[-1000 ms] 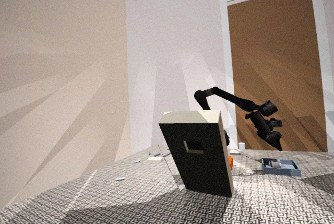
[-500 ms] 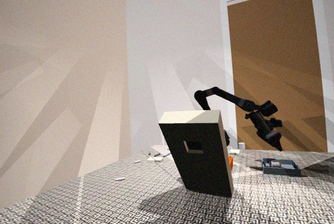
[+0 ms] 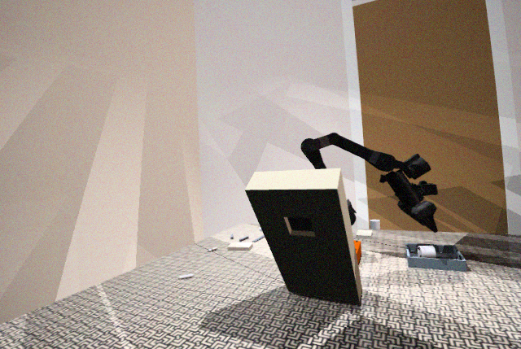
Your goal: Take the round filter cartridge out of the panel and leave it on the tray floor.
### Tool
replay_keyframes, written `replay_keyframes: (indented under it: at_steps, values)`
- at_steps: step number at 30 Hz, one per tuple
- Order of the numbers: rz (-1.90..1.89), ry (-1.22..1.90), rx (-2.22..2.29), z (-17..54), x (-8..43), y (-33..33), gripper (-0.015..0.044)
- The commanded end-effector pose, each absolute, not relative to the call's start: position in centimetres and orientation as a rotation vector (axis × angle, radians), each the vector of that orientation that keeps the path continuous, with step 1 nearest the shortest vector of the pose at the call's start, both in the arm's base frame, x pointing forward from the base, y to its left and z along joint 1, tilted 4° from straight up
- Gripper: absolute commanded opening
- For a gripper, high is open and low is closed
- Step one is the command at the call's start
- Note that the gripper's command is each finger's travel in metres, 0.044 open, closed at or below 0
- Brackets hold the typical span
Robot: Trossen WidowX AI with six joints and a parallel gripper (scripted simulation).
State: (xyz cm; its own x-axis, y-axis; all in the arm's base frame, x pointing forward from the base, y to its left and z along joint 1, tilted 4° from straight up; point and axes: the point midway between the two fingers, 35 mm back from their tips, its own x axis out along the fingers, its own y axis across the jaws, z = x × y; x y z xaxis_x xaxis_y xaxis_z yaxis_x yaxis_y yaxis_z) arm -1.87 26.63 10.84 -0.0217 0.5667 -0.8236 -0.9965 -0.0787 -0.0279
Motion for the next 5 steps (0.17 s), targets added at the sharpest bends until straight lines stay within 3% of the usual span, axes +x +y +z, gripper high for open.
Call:
replay_keyframes:
  at_steps: [1,5]
  values:
    - [1.493,0.709,-0.81,10.82,-1.87,26.66,0.044]
    - [1.493,0.709,-0.81,10.82,-1.87,26.66,0.044]
